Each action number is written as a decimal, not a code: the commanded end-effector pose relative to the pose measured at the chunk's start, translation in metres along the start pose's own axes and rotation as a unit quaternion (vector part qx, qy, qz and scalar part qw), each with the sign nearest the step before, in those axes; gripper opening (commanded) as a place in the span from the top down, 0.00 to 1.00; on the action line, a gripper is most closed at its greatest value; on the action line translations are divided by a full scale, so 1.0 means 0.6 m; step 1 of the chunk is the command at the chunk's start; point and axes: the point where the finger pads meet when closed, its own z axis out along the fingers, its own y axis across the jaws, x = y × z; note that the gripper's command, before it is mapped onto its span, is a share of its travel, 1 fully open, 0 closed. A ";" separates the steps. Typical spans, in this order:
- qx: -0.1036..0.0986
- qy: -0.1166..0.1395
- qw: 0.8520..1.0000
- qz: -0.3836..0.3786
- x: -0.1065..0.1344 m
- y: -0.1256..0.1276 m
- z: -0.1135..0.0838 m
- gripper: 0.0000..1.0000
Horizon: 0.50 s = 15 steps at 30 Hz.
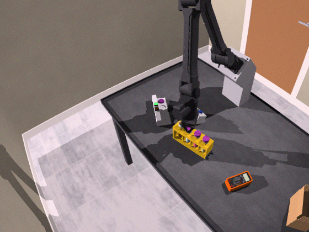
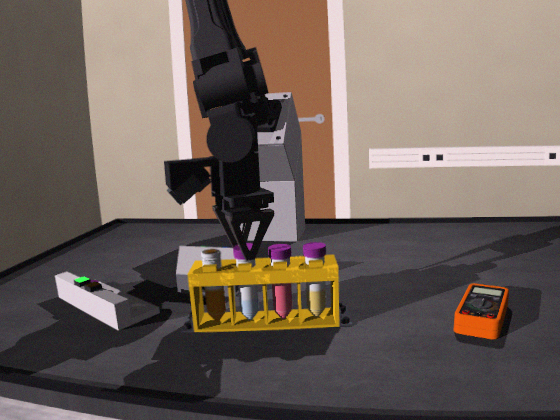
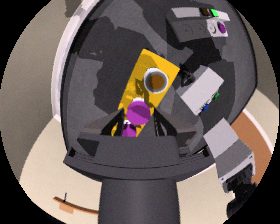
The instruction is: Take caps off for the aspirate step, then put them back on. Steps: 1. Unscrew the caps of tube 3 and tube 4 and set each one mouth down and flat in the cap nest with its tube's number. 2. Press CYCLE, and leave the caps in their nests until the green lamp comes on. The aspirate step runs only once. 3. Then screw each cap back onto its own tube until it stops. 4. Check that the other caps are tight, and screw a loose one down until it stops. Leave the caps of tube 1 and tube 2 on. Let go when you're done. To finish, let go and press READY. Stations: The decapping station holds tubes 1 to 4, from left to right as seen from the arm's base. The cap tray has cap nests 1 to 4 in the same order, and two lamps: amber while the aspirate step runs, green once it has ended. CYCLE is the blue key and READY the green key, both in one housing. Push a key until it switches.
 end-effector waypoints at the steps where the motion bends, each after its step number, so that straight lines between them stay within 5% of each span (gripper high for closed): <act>1: -0.020 -0.001 0.994 -0.104 -0.003 0.028 -0.020 0.51; 15: -0.020 -0.008 0.942 -0.336 -0.007 0.032 -0.021 0.51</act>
